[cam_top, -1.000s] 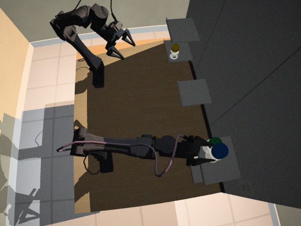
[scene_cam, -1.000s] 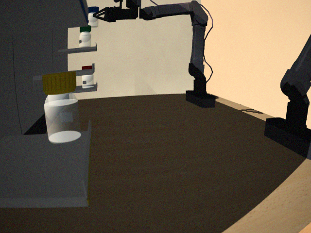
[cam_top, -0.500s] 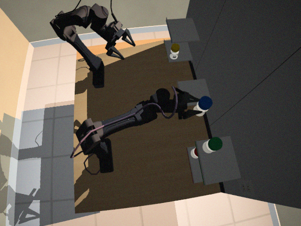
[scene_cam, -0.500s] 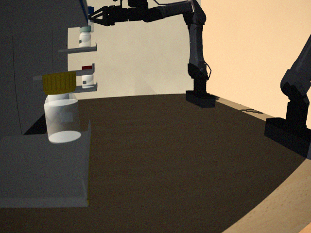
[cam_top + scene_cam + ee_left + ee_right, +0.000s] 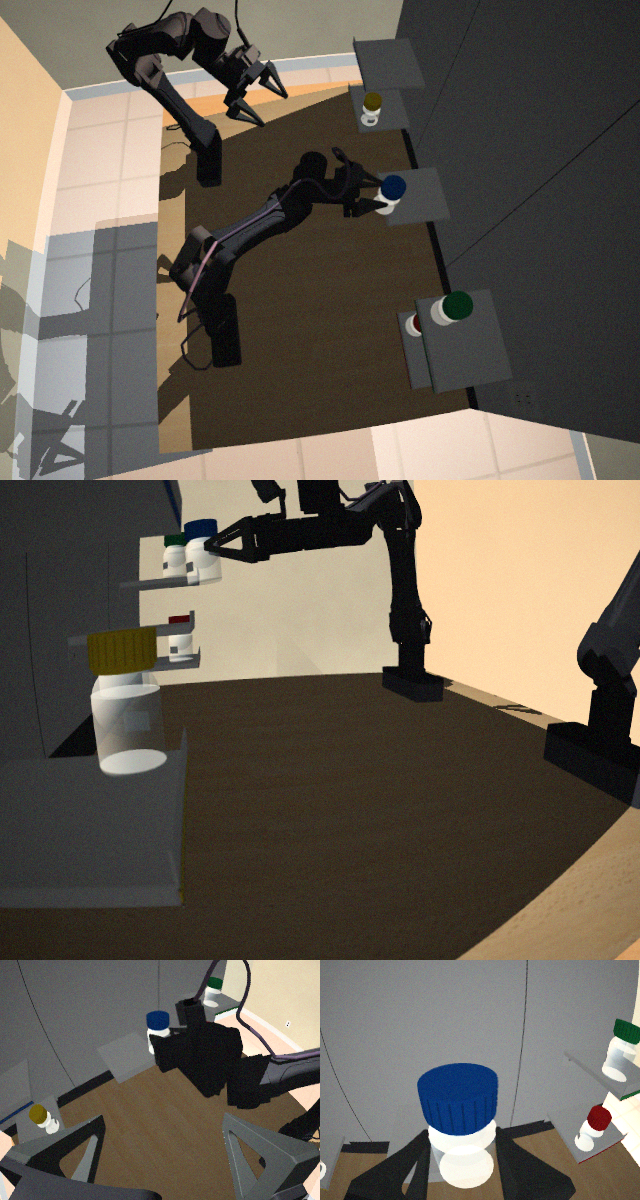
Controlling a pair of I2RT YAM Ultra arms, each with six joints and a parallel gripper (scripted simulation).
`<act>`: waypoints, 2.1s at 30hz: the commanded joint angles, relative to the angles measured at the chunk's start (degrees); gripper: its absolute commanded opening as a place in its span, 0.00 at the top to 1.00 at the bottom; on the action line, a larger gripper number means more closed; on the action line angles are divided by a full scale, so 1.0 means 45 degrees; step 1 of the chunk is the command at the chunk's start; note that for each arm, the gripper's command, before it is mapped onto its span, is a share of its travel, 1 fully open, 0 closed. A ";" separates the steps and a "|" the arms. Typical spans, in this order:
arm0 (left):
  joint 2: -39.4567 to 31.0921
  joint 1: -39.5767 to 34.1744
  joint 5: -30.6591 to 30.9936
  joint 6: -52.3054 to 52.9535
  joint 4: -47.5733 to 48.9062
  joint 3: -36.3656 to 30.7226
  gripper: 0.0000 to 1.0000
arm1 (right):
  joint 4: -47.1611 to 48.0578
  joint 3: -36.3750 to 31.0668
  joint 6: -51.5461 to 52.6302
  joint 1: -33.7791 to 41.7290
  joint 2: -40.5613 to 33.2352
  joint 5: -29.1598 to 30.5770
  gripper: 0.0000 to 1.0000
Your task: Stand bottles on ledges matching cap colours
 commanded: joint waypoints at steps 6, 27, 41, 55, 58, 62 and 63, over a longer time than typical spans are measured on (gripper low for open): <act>-0.0140 0.0033 0.0025 0.0028 0.0008 0.0025 0.00 | 0.1322 -0.0143 0.0125 0.1168 0.0308 0.1261 0.51; -0.0140 0.0033 0.0025 0.0028 0.0008 0.0025 0.00 | 0.4338 -0.3281 -0.1721 -0.0434 -0.1264 -0.4950 0.51; -0.0140 0.0033 0.0025 0.0028 0.0008 0.0025 0.00 | 0.4401 -0.3362 -0.1551 -0.0784 -0.1201 -0.5269 0.51; -0.0140 0.0033 0.0025 0.0028 0.0008 0.0025 0.00 | 0.2846 -0.2487 -0.1568 -0.0845 -0.2049 -0.5442 0.51; -0.0140 0.0033 0.0025 0.0028 0.0008 0.0025 0.00 | 0.2818 -0.2405 -0.1561 -0.0847 -0.1998 -0.5453 0.51; -0.0140 0.0033 0.0025 0.0028 0.0008 0.0025 0.00 | 0.3015 -0.2366 -0.1560 -0.0858 -0.1845 -0.5492 0.51; -0.0140 0.0033 0.0025 0.0028 0.0008 0.0025 0.00 | 0.3052 -0.2347 -0.1562 -0.0870 -0.1819 -0.5522 0.51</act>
